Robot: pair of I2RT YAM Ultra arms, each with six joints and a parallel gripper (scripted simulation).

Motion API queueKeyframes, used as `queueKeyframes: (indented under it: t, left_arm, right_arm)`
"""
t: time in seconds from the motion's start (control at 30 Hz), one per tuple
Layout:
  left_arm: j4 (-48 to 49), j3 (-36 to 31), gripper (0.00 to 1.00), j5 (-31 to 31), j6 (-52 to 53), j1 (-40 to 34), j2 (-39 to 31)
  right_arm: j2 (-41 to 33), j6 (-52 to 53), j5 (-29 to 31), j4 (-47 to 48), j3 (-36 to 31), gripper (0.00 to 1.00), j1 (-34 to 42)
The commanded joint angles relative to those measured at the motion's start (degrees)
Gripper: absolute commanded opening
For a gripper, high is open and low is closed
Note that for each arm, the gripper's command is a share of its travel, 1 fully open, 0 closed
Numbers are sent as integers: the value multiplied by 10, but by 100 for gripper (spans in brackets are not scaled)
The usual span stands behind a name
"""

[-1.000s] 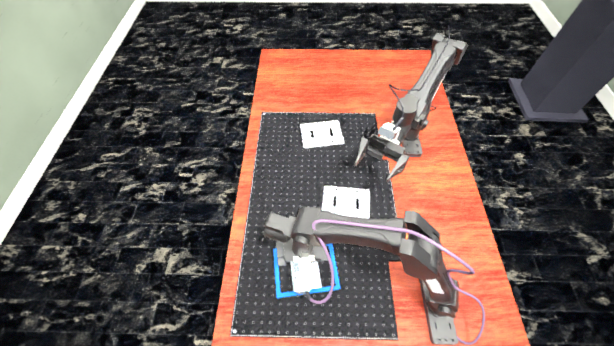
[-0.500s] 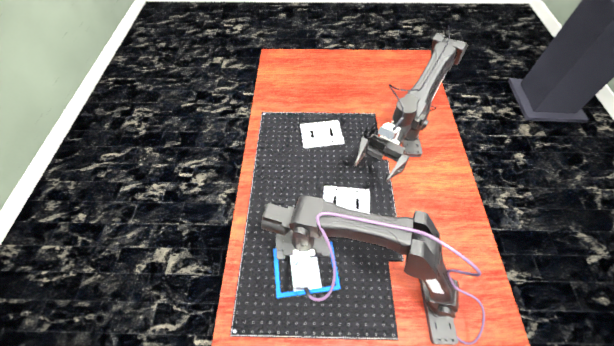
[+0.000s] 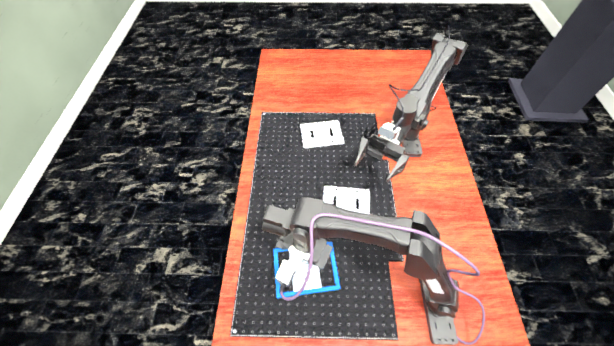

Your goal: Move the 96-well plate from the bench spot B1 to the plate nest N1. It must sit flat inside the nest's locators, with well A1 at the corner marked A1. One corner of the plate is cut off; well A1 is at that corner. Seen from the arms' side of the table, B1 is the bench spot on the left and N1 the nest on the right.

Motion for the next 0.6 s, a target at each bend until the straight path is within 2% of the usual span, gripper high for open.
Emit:
queueKeyframes:
  t: [0.0, 0.4, 0.47, 0.57]
  left_arm:
    - [12, -9, 100, 0, 121, 8, 1]
    - [29, -29, 100, 3, 421, 10, 1]
    - [29, -29, 100, 3, 421, 10, 1]
    - [35, -35, 100, 4, 509, 11, 6]
  right_arm:
    - [-10, -3, 7, 13, 5, 100, 1]
    - [-10, -3, 7, 13, 5, 100, 1]
    - [-10, -3, 7, 13, 5, 100, 1]
    - [-10, -3, 7, 13, 5, 100, 1]
